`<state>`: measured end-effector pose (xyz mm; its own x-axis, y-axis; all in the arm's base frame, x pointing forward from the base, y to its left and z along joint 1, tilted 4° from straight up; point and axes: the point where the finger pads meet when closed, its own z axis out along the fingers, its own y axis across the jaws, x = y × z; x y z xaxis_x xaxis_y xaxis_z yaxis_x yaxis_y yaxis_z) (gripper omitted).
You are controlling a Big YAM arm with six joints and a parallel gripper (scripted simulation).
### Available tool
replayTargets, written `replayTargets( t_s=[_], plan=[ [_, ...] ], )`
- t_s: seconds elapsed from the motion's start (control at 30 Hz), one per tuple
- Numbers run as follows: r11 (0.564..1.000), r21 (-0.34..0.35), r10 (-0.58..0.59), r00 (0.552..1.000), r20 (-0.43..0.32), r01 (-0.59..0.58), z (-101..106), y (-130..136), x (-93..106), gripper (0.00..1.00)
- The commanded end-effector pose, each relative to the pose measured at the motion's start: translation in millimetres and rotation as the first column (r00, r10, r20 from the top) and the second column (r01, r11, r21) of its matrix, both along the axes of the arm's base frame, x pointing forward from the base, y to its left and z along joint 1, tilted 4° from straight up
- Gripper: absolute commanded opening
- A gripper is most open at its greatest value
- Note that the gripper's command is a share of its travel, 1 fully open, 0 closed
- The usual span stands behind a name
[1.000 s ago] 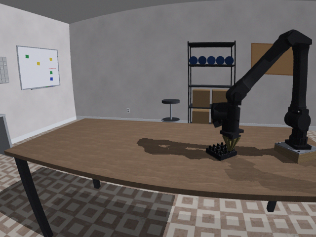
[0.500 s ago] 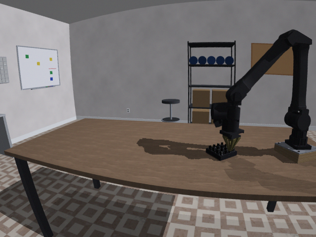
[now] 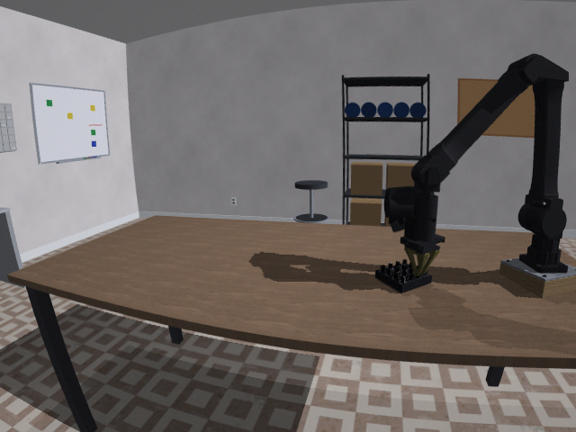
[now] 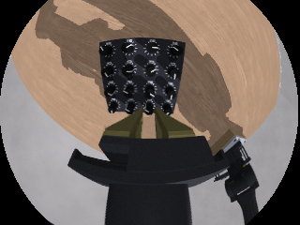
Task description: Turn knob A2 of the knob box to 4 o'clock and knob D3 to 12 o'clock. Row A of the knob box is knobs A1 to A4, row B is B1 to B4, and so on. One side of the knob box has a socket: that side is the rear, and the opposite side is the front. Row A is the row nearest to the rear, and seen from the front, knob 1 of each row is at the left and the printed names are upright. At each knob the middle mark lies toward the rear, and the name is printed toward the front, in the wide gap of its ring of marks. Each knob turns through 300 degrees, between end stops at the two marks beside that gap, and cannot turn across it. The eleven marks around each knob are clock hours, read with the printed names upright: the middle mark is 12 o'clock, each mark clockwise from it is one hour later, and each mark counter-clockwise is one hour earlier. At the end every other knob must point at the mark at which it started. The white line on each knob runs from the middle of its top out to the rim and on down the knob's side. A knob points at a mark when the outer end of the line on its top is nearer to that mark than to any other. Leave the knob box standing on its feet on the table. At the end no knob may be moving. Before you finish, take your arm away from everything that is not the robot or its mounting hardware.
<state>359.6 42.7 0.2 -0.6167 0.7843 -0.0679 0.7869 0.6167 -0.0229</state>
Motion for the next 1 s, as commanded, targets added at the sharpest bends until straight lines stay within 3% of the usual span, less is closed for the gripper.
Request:
replayTargets(
  t_s=[0.0,0.67,0.83,0.97],
  plan=[
    [1.0,-0.002,-0.022,1.0,0.018,0.022,1,-5,5.3,0.18],
    [1.0,-0.002,-0.021,1.0,0.019,0.021,2,-5,5.6,0.18],
    [1.0,0.006,-0.019,0.998,0.062,0.019,28,0,22.8,0.18],
    [1.0,0.007,-0.012,0.998,0.067,0.011,40,4,24.0,0.18]
  ],
)
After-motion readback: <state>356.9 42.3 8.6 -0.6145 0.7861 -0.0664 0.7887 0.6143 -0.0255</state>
